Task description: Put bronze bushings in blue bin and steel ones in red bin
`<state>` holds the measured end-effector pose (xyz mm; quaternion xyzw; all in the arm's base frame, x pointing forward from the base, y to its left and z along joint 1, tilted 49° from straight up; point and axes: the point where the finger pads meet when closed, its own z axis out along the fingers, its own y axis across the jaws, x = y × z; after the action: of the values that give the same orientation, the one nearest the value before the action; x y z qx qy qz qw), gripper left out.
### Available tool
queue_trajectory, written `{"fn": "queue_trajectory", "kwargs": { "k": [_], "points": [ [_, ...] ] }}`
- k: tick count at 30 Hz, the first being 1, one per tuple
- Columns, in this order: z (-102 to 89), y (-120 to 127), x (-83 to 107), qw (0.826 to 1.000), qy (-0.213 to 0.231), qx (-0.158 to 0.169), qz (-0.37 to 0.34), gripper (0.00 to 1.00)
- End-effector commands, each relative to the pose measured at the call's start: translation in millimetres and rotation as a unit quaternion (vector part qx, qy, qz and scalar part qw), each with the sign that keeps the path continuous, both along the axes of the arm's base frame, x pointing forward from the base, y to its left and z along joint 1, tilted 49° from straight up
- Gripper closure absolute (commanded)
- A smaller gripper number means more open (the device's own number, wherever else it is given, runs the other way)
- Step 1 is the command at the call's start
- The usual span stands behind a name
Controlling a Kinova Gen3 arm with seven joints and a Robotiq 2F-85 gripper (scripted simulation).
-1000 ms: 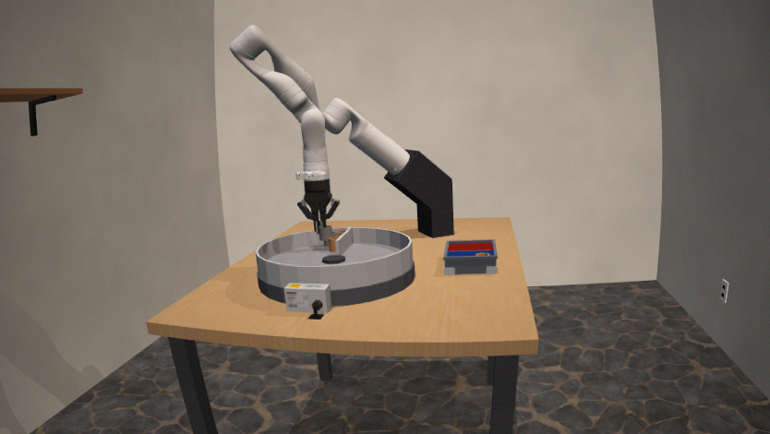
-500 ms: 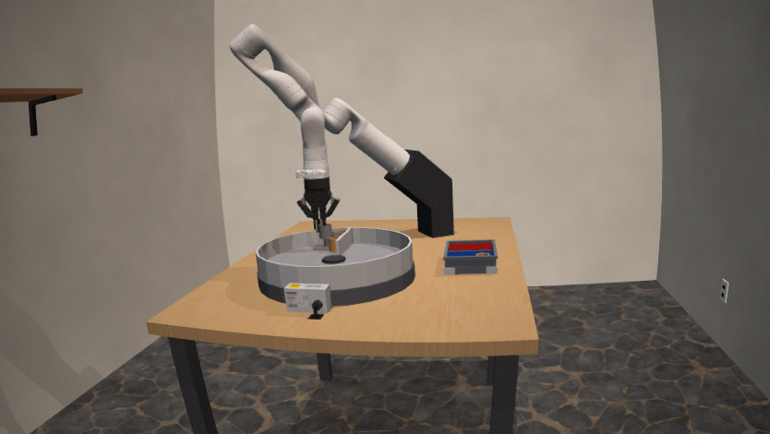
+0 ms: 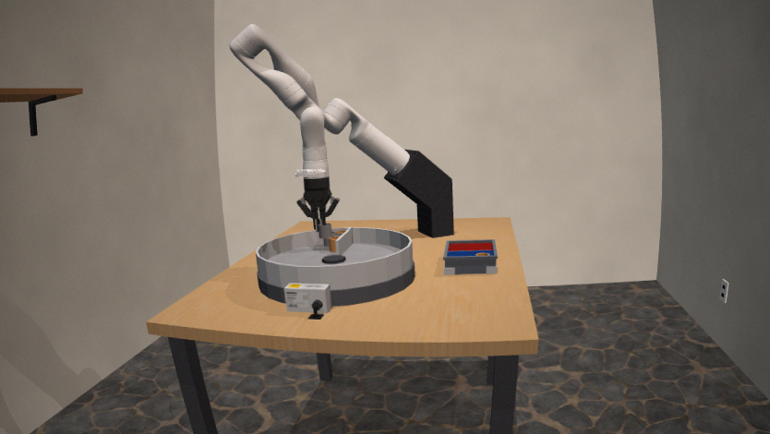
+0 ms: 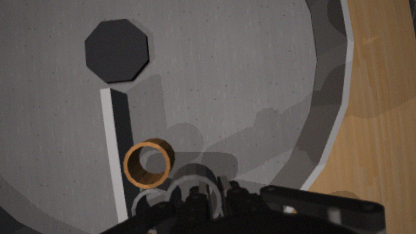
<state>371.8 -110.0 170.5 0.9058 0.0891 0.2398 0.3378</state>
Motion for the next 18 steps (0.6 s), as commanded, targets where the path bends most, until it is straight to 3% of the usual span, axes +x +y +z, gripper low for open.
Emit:
{"fn": "queue_trajectory", "kwargs": {
  "k": [1,18],
  "points": [
    [1.2,-0.4,0.6,1.0,-0.001,0.002,-0.003,1.0],
    [0.4,-0.1,-0.1,1.0,0.001,-0.001,0.001,1.0]
  ]
}}
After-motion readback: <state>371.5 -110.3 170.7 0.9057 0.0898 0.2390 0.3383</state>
